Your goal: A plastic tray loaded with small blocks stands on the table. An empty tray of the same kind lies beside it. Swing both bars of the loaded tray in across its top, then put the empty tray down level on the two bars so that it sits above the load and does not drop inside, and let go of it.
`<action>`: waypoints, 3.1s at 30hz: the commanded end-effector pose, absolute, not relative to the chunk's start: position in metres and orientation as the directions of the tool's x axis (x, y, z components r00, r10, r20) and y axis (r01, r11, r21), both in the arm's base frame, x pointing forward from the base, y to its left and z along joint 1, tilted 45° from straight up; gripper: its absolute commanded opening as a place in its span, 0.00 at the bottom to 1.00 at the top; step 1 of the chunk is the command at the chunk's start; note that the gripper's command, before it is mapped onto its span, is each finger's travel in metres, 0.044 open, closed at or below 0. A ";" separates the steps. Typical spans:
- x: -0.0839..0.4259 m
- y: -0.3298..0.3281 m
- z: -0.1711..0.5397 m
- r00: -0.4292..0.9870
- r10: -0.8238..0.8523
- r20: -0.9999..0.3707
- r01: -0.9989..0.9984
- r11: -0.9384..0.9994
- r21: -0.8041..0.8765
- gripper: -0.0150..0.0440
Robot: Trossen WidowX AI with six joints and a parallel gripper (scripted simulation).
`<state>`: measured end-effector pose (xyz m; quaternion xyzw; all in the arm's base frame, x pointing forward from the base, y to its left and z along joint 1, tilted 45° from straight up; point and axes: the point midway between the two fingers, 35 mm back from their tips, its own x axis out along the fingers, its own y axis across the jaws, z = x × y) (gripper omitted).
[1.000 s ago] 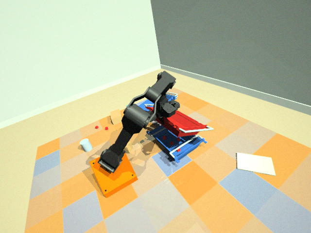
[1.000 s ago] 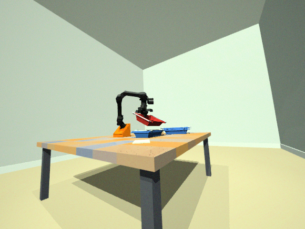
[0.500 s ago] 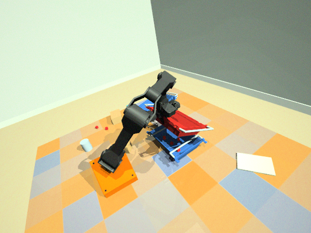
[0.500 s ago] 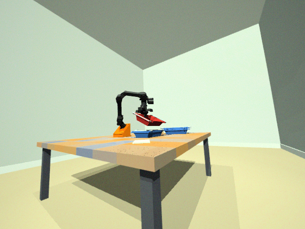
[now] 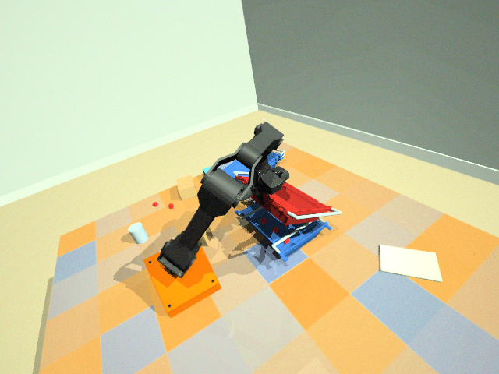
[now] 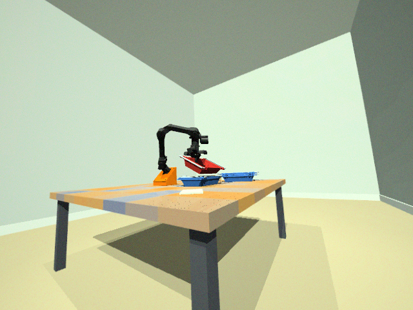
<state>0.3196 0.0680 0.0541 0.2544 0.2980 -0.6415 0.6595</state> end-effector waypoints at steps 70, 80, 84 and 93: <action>0.295 0.027 0.010 0.034 -0.695 -0.718 0.997 0.073 -0.023 0.25; 0.293 0.020 0.004 0.034 -0.696 -0.718 0.997 0.073 -0.023 0.25; 0.292 0.018 0.001 0.034 -0.696 -0.718 0.997 0.073 -0.023 0.25; 0.291 0.011 -0.005 0.034 -0.696 -0.717 0.997 0.073 -0.023 0.25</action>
